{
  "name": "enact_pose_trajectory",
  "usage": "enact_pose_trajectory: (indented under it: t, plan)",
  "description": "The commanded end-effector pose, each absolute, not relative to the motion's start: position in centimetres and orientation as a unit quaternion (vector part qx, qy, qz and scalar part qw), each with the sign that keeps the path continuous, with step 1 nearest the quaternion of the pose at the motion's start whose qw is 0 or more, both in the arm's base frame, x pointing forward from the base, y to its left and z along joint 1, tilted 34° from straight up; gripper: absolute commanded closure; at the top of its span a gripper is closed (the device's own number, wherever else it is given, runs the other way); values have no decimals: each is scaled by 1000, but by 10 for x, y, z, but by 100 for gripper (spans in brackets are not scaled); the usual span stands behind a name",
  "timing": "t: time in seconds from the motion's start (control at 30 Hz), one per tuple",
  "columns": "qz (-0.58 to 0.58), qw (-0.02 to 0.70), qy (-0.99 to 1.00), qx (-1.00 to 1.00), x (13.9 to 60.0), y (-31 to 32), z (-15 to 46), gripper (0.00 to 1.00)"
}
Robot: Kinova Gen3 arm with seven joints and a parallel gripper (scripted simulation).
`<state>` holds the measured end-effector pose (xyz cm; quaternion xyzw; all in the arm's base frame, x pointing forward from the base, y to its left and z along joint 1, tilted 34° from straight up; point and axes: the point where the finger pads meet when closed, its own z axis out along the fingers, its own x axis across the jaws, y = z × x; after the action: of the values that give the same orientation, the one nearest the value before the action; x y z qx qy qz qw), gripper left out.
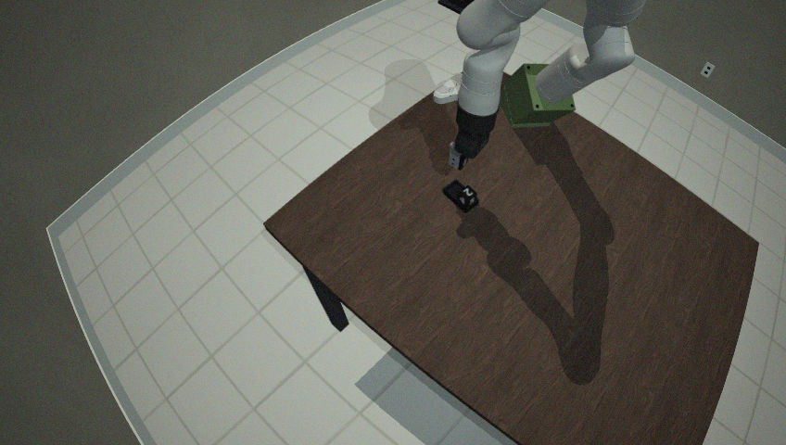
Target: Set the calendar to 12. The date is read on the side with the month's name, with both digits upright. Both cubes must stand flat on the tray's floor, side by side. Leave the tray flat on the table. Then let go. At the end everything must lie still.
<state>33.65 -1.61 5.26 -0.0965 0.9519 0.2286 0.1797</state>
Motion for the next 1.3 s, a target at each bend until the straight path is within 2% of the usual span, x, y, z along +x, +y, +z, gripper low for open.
enact_pose_trajectory:
  t: [0.0, 0.5, 1.27]
  plan:
    - [229, 179, 952, -96, 337, -15, 53, 40]
    - [244, 158, 957, -6, 333, -13, 54, 40]
    - [248, 153, 957, 17, 332, -12, 54, 40]
